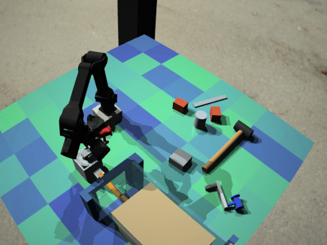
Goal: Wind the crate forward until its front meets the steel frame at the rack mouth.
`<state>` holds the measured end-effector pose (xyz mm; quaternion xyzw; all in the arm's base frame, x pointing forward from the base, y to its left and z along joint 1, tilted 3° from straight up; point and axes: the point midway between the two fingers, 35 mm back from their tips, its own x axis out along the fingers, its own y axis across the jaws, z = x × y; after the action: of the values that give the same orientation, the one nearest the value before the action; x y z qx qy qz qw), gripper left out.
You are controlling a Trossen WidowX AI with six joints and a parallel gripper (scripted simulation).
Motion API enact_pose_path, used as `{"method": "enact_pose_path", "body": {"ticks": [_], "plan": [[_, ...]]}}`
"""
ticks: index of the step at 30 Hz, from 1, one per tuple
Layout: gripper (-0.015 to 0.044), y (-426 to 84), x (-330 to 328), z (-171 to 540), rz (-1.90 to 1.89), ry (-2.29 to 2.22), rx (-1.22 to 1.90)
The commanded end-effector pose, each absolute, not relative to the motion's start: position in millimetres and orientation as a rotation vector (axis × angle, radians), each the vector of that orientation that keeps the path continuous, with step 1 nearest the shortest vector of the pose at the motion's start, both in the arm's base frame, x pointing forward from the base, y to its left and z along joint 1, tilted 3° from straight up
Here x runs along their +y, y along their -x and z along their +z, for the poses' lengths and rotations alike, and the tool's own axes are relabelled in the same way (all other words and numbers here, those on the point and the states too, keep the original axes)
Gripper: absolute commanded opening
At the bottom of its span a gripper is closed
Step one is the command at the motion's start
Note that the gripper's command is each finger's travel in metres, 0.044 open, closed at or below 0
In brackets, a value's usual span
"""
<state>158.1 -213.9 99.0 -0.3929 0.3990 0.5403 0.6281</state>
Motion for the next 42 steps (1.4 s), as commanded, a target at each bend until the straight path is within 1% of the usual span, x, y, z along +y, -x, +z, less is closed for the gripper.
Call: {"method": "enact_pose_path", "body": {"ticks": [1, 42], "plan": [[0.0, -161.2, -214.1, 98.1, 1.193, 0.869, 0.927], [0.0, -181.5, -221.8, 98.3, 0.844, 0.631, 1.016]]}}
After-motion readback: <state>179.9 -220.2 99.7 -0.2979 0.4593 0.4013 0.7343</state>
